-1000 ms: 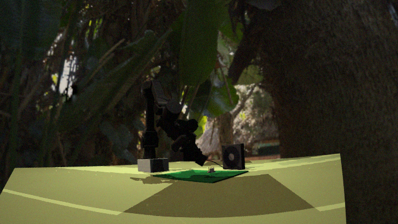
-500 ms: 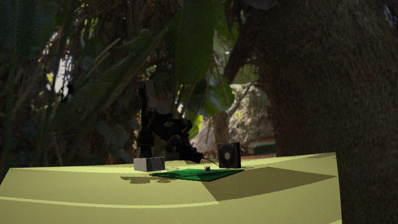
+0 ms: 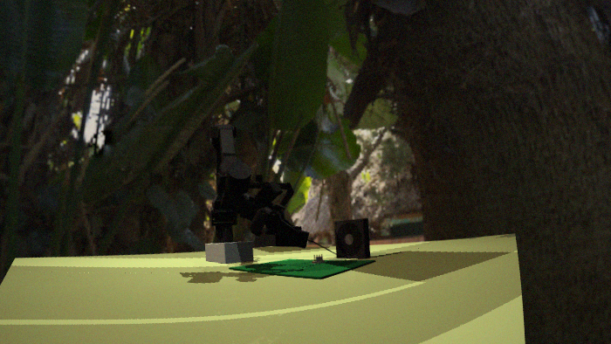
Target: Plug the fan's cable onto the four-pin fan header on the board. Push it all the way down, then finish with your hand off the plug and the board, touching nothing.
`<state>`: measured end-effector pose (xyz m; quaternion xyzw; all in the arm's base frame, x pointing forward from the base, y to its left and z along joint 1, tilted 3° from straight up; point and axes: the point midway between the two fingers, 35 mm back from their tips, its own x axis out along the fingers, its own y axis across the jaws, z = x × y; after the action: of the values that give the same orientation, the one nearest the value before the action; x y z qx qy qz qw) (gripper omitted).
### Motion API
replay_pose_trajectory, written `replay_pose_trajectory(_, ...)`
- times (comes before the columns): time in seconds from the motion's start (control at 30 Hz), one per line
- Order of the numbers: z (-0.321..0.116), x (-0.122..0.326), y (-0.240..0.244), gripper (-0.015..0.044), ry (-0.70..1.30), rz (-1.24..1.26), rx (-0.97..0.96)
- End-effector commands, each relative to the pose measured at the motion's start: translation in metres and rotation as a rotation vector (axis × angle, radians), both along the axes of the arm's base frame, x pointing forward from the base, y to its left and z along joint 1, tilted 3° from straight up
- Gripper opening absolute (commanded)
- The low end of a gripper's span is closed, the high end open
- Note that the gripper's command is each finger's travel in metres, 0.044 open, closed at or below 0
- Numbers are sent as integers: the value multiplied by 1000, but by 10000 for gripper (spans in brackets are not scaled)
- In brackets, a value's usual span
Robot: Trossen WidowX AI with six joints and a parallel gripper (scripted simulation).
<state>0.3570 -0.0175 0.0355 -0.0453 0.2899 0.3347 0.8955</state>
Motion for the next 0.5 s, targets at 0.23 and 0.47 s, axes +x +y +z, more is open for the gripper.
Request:
replay_pose_trajectory(0.23, 4, -9, -3, 0, -86, 8, 56)
replay_pose_trajectory(0.47, 7, -16, -4, 0, -139, 16, 83)
